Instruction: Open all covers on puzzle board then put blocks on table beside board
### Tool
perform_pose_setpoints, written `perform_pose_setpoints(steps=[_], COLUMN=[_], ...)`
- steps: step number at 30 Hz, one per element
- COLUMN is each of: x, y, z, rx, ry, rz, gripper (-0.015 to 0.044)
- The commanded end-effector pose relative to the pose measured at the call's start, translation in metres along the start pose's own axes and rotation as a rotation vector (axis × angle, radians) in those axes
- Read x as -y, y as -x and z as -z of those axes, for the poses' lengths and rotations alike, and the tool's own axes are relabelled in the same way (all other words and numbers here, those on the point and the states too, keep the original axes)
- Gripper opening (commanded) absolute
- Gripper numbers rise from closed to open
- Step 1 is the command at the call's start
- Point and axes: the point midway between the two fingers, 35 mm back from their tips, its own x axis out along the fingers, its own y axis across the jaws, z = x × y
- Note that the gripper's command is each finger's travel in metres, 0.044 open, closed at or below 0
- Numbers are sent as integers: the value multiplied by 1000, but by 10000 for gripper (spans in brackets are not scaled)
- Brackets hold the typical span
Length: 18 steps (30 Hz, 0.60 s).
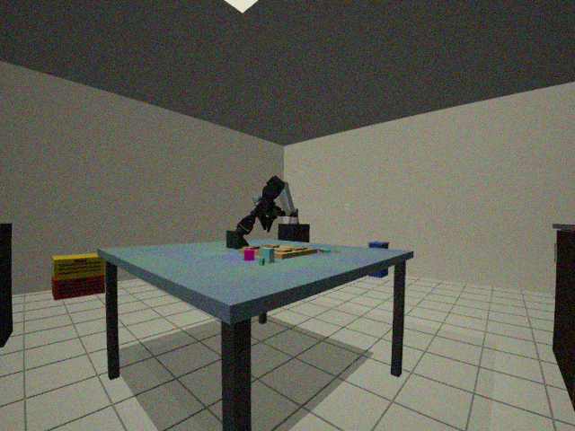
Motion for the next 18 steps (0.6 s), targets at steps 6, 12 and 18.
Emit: perform_pose_setpoints(steps=[6,12,18], x=[-16,-28,-41], y=[0,-2,-4], z=[34,54,73], rx=[-3,1,6], ry=[5,6,8], rz=[1,0,0], gripper=[80,80,80])
